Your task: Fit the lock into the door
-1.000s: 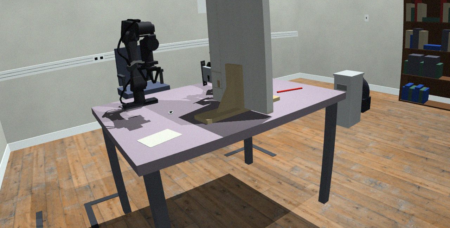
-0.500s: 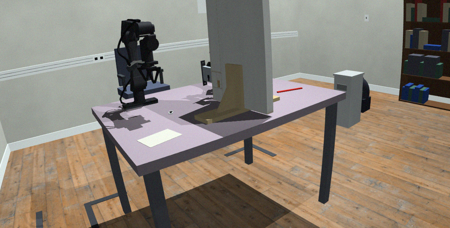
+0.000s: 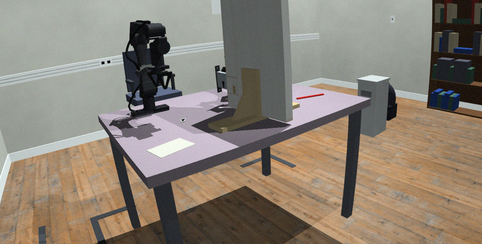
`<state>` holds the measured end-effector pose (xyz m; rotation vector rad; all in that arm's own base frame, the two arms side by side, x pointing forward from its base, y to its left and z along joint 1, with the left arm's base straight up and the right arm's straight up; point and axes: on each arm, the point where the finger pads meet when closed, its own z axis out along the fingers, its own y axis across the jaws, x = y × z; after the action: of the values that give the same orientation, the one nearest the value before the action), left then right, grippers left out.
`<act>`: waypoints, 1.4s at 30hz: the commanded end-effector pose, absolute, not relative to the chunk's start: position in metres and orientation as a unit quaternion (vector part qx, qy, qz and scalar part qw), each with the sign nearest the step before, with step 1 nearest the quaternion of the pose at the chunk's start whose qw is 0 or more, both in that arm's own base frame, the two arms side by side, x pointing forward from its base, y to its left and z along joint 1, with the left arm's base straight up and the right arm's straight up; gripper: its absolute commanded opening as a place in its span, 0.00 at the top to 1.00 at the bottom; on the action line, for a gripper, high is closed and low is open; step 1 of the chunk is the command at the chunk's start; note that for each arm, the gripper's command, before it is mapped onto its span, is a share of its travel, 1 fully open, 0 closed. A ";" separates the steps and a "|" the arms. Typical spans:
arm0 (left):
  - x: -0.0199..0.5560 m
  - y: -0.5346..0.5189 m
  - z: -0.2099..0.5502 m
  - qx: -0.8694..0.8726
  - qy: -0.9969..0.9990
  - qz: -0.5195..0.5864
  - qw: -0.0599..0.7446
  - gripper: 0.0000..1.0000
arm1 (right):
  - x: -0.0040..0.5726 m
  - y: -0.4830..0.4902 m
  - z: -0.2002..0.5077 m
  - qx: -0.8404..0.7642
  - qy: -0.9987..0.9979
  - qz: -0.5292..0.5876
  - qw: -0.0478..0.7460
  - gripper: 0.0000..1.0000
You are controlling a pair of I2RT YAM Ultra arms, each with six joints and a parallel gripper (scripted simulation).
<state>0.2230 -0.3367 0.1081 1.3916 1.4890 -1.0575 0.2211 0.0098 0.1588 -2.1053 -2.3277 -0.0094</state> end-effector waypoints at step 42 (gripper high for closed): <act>0.224 -0.344 0.098 0.557 0.560 -0.429 0.440 0.24 | 0.220 0.010 0.162 -0.671 -0.742 -0.002 -0.002 0.00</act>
<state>0.2219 -0.3342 0.0687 1.3910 1.5150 -1.0535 0.2211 0.0098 0.1588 -2.1053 -2.3277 -0.0094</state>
